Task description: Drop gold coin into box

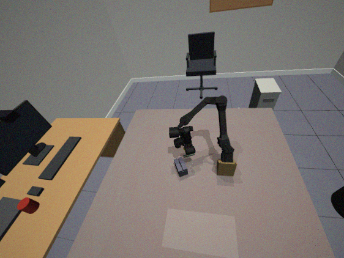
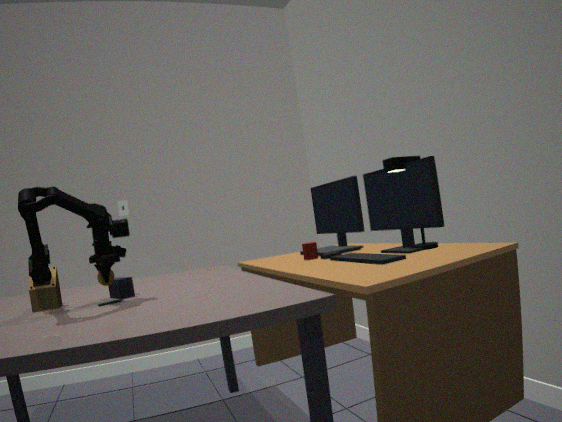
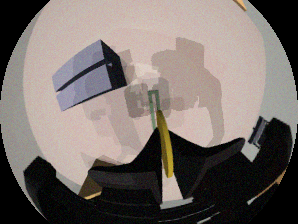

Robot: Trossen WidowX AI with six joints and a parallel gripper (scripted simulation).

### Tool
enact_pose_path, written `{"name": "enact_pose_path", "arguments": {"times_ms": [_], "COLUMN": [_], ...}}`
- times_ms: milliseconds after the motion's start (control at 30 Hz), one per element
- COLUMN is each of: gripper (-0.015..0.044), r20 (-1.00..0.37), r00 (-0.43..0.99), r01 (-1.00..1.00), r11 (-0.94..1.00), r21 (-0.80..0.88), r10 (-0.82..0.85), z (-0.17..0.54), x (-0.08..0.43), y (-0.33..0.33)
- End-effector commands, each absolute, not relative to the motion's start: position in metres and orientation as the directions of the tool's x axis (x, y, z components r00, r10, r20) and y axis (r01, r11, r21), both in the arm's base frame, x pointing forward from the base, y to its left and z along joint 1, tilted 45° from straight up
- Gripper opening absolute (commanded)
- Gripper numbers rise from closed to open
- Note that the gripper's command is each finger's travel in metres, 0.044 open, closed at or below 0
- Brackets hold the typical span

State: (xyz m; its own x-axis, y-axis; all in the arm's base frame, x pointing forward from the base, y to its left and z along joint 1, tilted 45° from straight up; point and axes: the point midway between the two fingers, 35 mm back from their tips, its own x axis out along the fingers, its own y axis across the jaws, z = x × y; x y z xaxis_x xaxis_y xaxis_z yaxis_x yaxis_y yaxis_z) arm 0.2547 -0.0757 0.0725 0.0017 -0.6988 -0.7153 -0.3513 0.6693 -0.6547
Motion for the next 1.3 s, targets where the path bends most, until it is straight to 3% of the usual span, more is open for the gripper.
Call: {"name": "enact_pose_path", "arguments": {"times_ms": [0,367,800,1267], "gripper": [0.0,0.0,0.0,0.0], "r20": [-0.718,-0.715,-0.715,-0.716], "r00": [0.012,0.012,0.012,0.012], "r01": [-0.342,-0.321,0.107,0.548], "r11": [0.672,0.675,0.712,0.603], "r21": [-0.657,-0.664,-0.694,-0.58], "r10": [-0.696,-0.699,-0.699,-0.698], "z": [0.081,0.095,0.093,0.091], "x": [0.256,0.253,0.253,0.253], "y": [-0.069,-0.058,-0.055,-0.053]}}
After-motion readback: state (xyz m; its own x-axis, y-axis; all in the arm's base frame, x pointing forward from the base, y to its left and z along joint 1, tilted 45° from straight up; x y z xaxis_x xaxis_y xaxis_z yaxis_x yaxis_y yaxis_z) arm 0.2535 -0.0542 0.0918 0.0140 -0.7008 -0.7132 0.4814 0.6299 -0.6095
